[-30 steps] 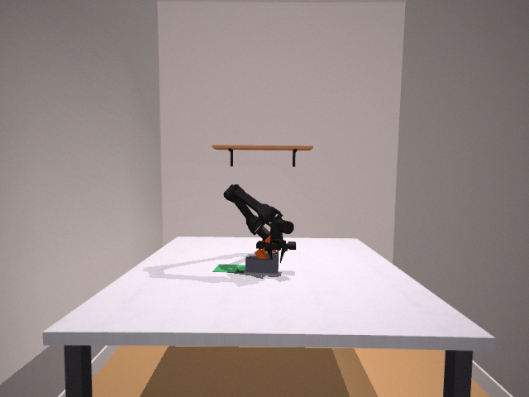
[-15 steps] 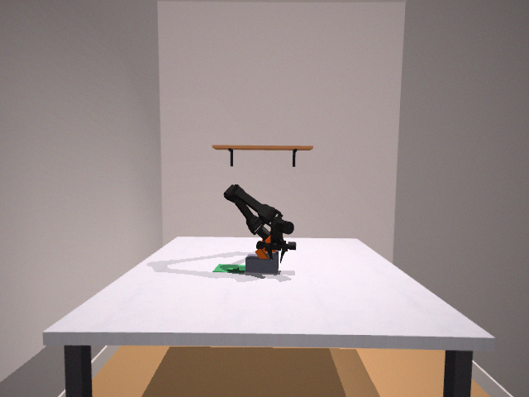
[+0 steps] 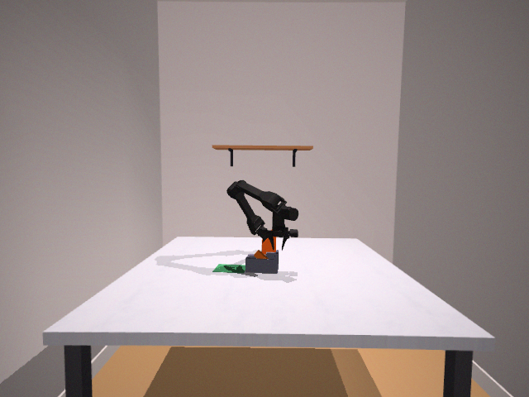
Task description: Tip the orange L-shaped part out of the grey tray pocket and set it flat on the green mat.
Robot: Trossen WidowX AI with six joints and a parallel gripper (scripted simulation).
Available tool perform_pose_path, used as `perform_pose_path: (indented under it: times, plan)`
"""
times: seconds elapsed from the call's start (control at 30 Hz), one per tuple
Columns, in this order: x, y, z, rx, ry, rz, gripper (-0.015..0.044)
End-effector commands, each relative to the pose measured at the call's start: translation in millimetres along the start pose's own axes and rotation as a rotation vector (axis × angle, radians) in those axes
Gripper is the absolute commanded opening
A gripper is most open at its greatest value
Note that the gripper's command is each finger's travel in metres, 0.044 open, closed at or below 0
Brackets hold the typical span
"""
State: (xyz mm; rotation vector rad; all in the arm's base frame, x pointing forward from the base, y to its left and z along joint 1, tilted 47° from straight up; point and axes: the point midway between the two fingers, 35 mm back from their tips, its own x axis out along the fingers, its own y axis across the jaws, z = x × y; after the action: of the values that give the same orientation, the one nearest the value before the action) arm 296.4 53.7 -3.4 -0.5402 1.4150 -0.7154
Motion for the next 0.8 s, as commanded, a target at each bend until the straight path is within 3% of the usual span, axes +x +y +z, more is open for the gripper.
perform_pose_path:
  times: [0.0, 0.77]
  plan:
    - [-46.0, -7.7, -1.9, 0.012, -0.005, 0.009, 0.018]
    - [-43.2, -5.8, 0.1, 0.008, -0.02, 0.013, 0.018]
